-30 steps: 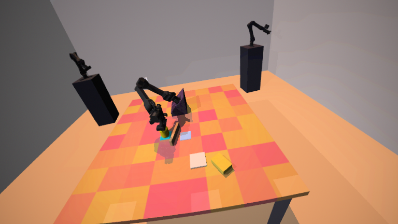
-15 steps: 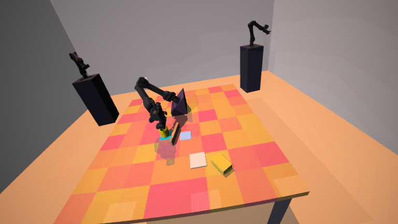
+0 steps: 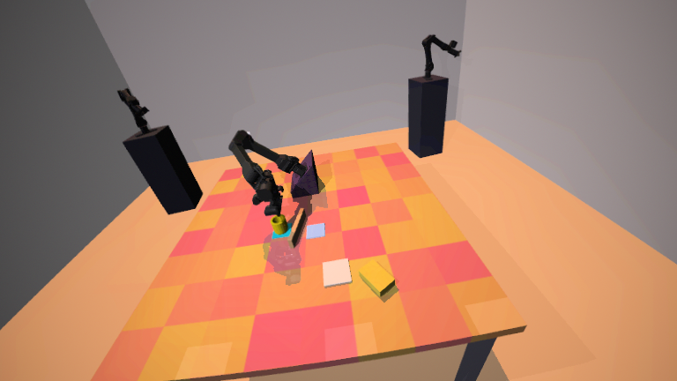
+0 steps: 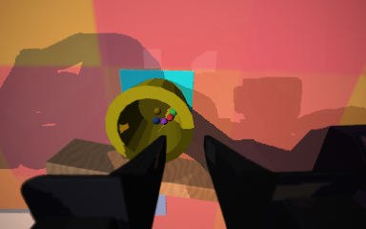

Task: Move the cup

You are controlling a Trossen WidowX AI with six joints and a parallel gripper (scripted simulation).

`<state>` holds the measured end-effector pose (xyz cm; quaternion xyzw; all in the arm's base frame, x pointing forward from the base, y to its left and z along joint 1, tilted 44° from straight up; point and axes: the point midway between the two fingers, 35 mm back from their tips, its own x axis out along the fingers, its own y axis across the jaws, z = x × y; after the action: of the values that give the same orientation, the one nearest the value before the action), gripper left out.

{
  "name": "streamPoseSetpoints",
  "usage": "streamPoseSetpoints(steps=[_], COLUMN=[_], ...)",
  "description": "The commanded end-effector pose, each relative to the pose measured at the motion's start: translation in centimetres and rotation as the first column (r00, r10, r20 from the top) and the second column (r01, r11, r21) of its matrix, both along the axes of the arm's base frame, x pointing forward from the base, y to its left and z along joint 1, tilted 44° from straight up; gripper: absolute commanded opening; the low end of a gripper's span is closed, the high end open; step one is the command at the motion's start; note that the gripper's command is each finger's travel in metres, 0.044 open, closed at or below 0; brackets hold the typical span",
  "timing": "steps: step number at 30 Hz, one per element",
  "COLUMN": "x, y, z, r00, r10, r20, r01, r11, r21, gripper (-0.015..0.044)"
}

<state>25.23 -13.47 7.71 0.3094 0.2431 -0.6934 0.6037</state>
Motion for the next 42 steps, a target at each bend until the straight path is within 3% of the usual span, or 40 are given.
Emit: streamPoseSetpoints(steps=[1, 8, 19, 34, 42], x=[0.2, 0.0, 0.0, 0.5, 0.4], y=[0.3, 1.0, 1.1, 5.3, 5.2], z=[0.5, 0.9, 0.8, 4.8, 4.6], r00=[1.0, 1.0, 1.0, 1.0, 1.0], r10=[-0.003, -0.003, 0.0, -0.003, 0.004], r20=[0.008, 0.006, -0.001, 0.005, 0.0], r01=[0.003, 0.003, 0.0, 0.003, -0.004], r11=[1.0, 1.0, 1.0, 1.0, 1.0], r21=[-0.004, -0.004, 0.0, -0.001, -0.004], gripper=[0.0147, 0.0147, 0.0435, 0.044, 0.044])
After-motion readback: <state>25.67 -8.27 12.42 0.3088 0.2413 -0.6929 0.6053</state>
